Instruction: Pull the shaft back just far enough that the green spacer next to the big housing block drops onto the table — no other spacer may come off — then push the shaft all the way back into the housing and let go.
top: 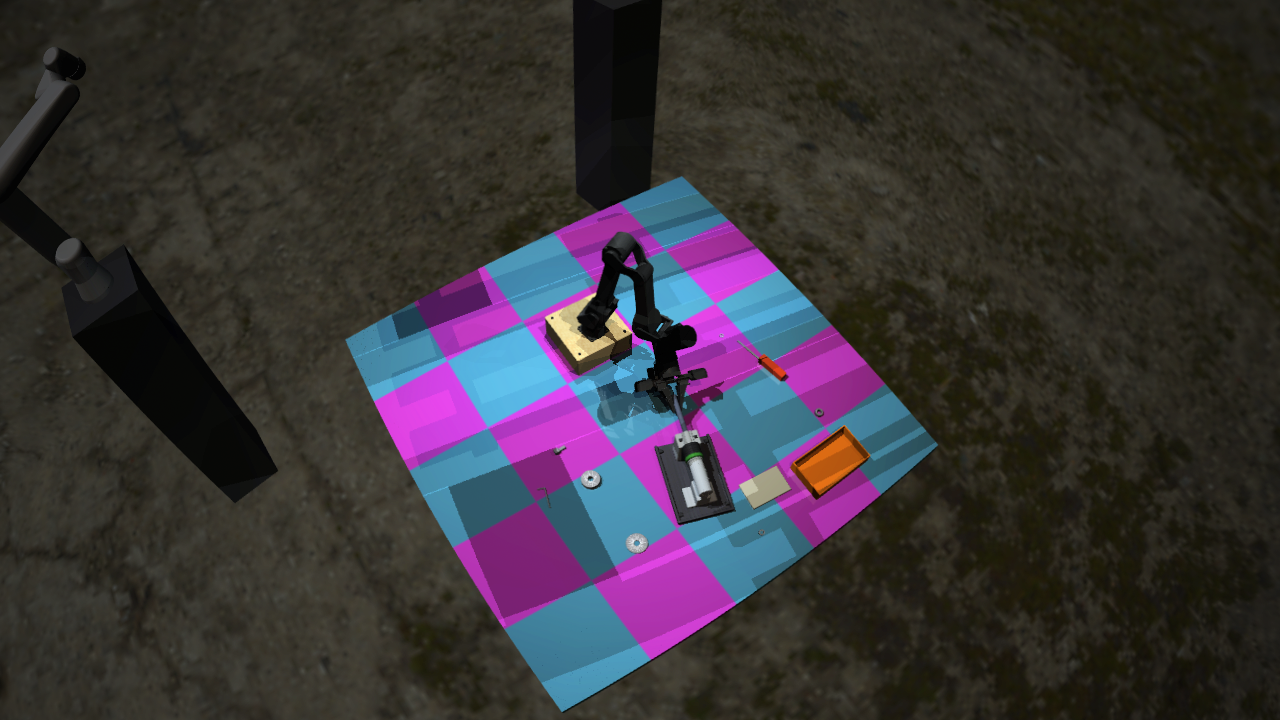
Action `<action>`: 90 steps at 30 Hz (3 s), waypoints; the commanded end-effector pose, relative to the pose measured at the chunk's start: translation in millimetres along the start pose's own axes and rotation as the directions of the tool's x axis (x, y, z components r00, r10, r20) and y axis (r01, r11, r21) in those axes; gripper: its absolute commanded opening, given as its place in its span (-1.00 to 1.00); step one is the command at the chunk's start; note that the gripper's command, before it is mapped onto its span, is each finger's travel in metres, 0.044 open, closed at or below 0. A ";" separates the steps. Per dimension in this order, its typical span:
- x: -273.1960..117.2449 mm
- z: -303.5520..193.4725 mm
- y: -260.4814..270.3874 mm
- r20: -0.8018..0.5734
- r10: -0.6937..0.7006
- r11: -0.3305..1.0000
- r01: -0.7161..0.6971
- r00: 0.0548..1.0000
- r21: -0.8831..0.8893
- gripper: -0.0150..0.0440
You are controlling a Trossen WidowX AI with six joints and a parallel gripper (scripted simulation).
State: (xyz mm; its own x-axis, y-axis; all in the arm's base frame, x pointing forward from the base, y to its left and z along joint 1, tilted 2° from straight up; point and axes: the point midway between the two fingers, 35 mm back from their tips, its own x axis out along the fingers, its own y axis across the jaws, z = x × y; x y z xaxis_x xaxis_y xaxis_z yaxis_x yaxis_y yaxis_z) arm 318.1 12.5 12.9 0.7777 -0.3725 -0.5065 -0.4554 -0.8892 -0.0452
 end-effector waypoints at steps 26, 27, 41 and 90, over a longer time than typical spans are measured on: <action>-3.0 2.1 0.3 0.001 0.000 1.000 0.000 1.000 0.003 -0.49; -3.1 2.2 0.3 0.001 0.000 1.000 0.000 1.000 0.003 -0.49; -4.4 3.0 0.3 0.001 0.000 1.000 0.000 1.000 0.003 -0.49; -9.0 5.7 0.2 0.002 0.000 1.000 0.000 1.000 0.003 -0.49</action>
State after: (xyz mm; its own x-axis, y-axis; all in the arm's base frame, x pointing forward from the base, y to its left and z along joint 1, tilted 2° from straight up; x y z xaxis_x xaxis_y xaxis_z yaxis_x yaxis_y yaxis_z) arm 309.4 17.0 12.8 0.7773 -0.3722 -0.5071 -0.4554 -0.8891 -0.0454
